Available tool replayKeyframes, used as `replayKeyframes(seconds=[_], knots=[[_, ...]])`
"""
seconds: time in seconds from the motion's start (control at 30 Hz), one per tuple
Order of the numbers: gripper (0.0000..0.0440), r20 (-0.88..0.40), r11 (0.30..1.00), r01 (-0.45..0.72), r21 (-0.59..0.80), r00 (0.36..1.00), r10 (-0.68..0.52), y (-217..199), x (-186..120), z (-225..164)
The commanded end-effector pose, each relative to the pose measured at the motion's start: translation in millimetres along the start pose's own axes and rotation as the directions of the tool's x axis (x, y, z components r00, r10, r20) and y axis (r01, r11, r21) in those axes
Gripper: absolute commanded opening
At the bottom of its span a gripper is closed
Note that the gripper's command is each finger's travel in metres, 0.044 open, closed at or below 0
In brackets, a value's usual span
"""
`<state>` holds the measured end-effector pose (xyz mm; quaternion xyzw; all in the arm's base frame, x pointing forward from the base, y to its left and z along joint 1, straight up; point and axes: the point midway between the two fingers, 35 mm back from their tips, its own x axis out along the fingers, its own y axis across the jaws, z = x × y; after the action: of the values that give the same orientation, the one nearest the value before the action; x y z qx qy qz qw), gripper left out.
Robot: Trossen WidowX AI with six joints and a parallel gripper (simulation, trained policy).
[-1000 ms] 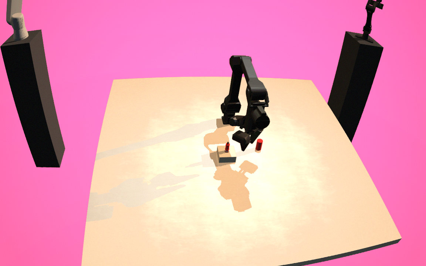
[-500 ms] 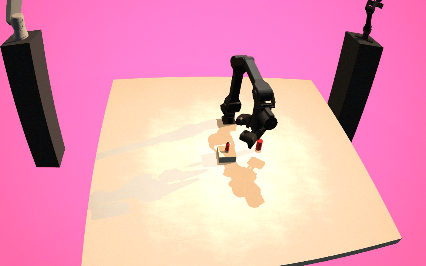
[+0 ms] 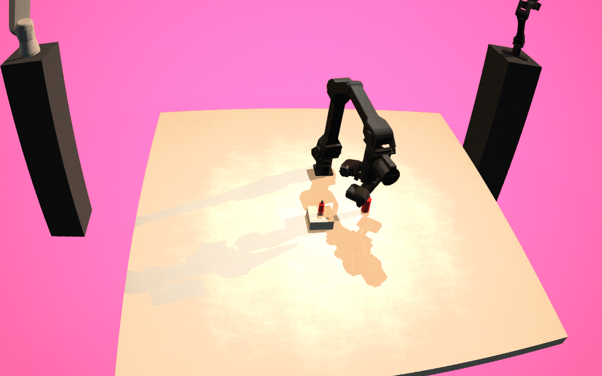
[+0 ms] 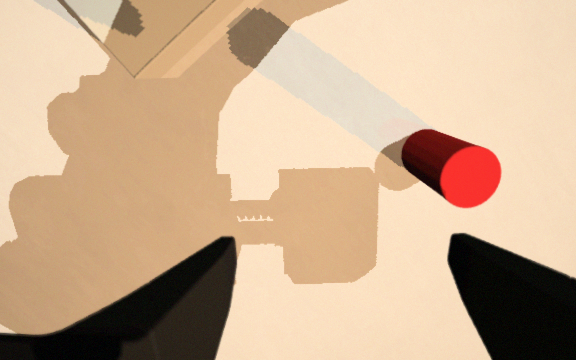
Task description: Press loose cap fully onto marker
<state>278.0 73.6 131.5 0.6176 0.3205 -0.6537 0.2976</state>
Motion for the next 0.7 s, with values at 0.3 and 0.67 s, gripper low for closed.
replayKeyframes(seconds=[0.3, 0.67], knots=[[0.0318, 0.048, 0.998, 0.048, -0.037, 0.998, -0.046, -24, 13, 1], [0.0306, 0.084, 0.994, 0.075, -0.077, 0.994, -0.069, -41, 24, 4]])
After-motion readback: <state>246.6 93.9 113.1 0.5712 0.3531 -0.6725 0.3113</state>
